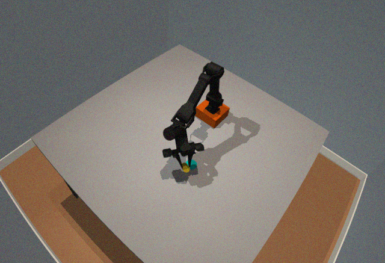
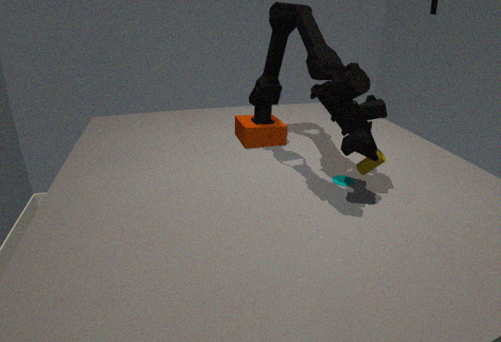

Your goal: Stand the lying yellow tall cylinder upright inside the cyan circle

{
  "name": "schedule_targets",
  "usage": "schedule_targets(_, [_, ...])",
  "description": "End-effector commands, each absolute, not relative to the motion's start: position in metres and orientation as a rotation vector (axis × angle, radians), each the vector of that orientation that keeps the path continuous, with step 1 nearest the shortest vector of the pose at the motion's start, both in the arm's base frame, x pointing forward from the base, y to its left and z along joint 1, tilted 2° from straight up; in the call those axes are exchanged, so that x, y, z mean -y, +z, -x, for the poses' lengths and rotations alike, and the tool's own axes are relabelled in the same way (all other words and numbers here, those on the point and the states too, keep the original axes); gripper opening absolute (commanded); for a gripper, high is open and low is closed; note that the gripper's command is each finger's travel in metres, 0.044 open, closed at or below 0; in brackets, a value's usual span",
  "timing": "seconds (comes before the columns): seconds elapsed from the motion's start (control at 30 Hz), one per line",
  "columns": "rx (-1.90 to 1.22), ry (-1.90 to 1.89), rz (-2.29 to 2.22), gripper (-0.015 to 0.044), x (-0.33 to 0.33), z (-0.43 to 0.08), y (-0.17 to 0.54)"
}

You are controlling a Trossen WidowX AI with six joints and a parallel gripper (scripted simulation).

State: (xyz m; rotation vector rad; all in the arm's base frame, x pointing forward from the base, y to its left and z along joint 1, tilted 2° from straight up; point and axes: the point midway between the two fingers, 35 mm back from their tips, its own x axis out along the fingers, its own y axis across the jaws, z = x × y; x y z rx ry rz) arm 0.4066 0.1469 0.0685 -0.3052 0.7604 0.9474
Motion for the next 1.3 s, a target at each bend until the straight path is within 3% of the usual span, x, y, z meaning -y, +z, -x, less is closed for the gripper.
schedule_targets(0.0, [-0.738,0.953,0.283,0.0105,-0.1465,-0.406,0.0692])
schedule_targets(1.27, [-0.533,0.994,0.15,0.0105,-0.1367,-0.4055,0.0736])
